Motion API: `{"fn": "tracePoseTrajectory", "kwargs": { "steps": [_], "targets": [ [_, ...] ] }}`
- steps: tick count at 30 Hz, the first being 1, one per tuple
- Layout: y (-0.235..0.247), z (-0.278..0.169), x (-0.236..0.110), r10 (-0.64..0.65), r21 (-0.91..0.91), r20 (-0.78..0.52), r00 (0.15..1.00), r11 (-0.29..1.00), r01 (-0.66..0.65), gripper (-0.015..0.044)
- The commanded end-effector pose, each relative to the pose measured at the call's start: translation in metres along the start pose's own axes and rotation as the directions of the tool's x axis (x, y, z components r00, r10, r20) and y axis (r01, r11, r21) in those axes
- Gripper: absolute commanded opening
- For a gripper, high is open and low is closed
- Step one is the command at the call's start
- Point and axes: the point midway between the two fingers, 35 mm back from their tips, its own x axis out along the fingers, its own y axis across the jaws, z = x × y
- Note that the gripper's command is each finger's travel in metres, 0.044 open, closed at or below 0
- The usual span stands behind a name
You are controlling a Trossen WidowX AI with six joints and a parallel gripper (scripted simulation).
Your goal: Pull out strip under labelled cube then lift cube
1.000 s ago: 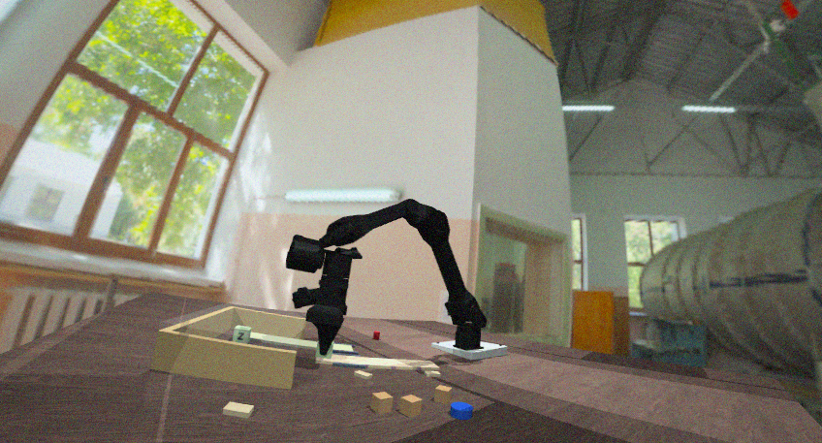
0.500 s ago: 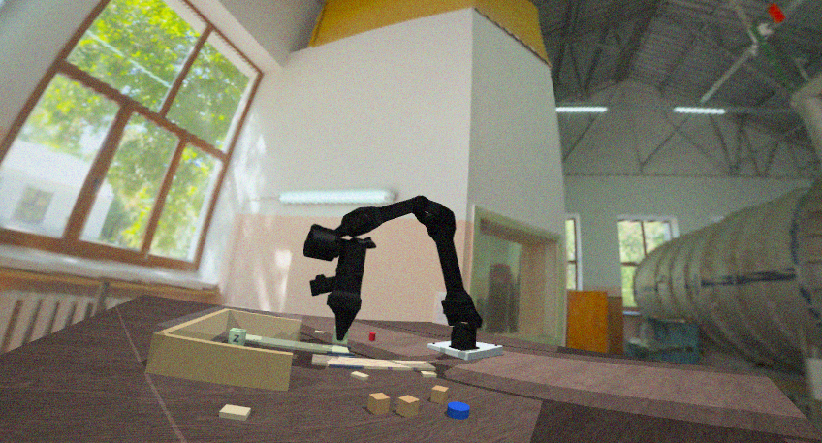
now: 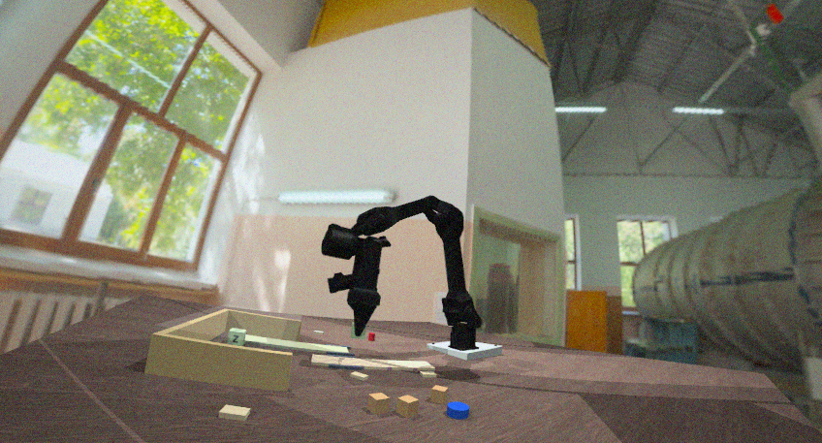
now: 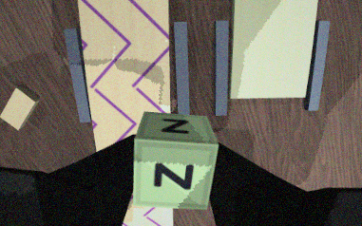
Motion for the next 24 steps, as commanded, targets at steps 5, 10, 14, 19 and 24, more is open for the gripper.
{"fn": "tracePoseTrajectory", "kwargs": {
  "steps": [5,10,14,19,24],
  "targets": [
    [-0.01,-0.024,0.002,0.0,0.005,-0.006,1.0,1.0,0.0,0.0],
    [-0.009,-0.024,-0.011,0.0,0.005,-0.006,1.0,1.0,0.0,0.0],
    [-0.01,-0.024,-0.031,0.0,0.005,-0.006,1.0,1.0,0.0,0.0],
    [-0.01,-0.024,-0.034,0.0,0.005,-0.006,1.0,1.0,0.0,0.0],
    [-0.01,-0.024,-0.034,0.0,0.005,-0.006,1.0,1.0,0.0,0.0]
  ]
}}
